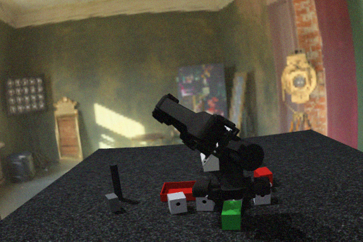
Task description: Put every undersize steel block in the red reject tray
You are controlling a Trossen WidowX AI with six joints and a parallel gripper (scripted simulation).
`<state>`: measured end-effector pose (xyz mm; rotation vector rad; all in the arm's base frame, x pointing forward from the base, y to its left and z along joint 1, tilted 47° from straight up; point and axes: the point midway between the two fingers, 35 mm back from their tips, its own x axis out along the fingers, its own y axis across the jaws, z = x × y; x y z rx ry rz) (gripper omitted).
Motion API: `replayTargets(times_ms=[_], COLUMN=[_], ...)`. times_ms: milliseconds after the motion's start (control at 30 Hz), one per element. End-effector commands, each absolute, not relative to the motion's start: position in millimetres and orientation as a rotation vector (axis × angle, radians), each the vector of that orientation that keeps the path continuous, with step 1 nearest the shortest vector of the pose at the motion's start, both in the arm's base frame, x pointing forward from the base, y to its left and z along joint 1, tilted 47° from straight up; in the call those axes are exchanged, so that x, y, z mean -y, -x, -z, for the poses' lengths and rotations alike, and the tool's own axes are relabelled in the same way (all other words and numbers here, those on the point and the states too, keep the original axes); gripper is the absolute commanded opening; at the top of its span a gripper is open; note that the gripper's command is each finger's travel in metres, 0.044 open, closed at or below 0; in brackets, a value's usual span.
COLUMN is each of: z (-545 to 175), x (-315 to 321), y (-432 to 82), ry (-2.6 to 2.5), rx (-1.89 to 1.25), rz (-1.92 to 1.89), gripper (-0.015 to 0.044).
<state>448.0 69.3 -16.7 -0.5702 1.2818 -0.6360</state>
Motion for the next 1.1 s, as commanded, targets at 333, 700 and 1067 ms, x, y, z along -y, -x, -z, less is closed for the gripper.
replayTargets(times_ms=[333, 700, 1067], z=[9.5, 10.9, 12.1], x=[-76.7, -77.4, -77.9], y=[-450.2, -450.7, -447.9], ry=[0.574, 0.574, 0.574], rx=[-1.267, -1.267, -1.267], rz=[0.626, 0.626, 0.626], gripper=[0.0000, 0.0000, 0.0000])
